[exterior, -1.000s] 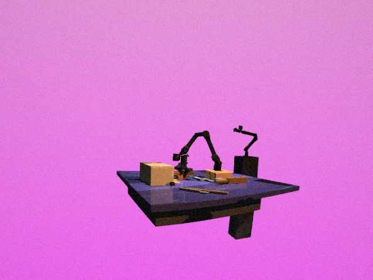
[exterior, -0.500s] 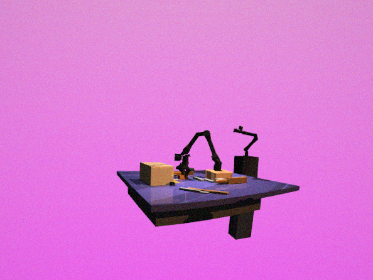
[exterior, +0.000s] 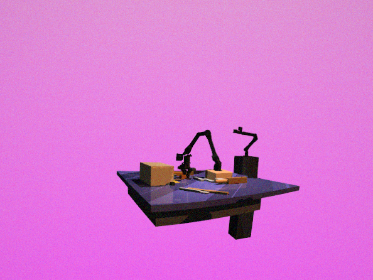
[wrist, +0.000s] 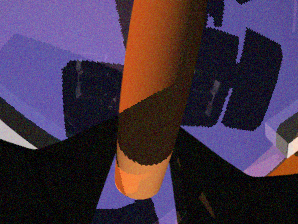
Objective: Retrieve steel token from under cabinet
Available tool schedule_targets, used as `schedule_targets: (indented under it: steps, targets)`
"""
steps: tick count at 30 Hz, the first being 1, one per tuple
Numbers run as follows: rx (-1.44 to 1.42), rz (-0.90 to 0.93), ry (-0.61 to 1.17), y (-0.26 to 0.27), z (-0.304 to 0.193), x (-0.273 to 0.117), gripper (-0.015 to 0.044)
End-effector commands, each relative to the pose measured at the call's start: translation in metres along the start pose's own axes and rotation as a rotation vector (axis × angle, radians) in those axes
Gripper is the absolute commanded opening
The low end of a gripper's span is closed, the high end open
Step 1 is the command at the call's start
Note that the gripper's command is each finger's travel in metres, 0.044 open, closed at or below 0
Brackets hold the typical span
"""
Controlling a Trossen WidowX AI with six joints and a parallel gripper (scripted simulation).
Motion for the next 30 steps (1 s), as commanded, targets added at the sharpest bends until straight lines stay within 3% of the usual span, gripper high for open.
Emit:
schedule_targets:
  steps: [1, 30]
  targets:
    - [0.0, 0.004, 0.003, -0.001, -0.009, 0.001, 0.0]
    - [0.002, 0.001, 0.004, -0.013, -0.037, -0.002, 0.0]
Point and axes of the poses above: the point midway between the two fingers, 35 mm back from their tips, its own x axis out along the fingers, its own y axis across the jaws, z = x × y, the point moved 10 cm from there along -x, back along the fingers, and after that the axes turned 13 degrees about x, right-handed, at the moved point
